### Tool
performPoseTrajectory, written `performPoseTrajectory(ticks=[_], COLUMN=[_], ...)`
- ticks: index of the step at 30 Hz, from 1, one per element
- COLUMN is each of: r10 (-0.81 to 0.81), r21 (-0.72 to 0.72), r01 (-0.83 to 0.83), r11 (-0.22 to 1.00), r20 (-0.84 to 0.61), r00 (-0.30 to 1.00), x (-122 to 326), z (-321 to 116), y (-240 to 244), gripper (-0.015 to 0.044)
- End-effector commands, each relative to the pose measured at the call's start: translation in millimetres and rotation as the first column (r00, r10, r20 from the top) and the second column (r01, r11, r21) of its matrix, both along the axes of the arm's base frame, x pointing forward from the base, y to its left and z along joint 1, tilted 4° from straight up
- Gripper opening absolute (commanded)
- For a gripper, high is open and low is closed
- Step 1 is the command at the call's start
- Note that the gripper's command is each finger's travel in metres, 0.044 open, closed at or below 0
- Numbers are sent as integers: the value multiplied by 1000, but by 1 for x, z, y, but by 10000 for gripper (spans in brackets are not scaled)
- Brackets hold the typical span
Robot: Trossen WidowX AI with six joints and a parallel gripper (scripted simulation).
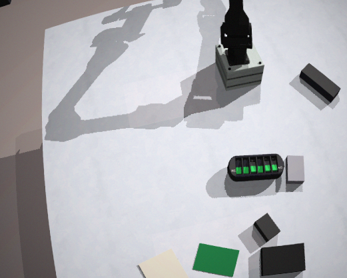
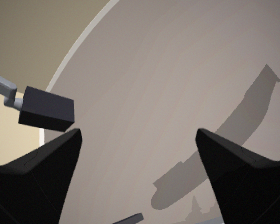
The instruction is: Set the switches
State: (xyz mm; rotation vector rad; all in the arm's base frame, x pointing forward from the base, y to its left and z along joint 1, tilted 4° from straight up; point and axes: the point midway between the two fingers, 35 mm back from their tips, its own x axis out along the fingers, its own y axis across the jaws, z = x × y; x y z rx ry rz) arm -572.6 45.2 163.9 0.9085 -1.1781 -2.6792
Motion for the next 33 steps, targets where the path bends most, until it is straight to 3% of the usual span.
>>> performPoseTrajectory(ticks=[1, 5, 15, 24, 33], r10=[0, -29, -346, -614, -801], r21=[0, -4, -14, -27, -37], r01=[0, 29, 350, 635, 865], r11=[1000, 1000, 937, 772, 501], r20=[0, 8, 108, 226, 357], r00=[1000, 1000, 932, 756, 480], x=[0, 2, 48, 131, 250], z=[0, -1, -18, -37, -58], y=[0, 12, 160, 289, 389], gripper=[374, 269, 6, 0, 0])
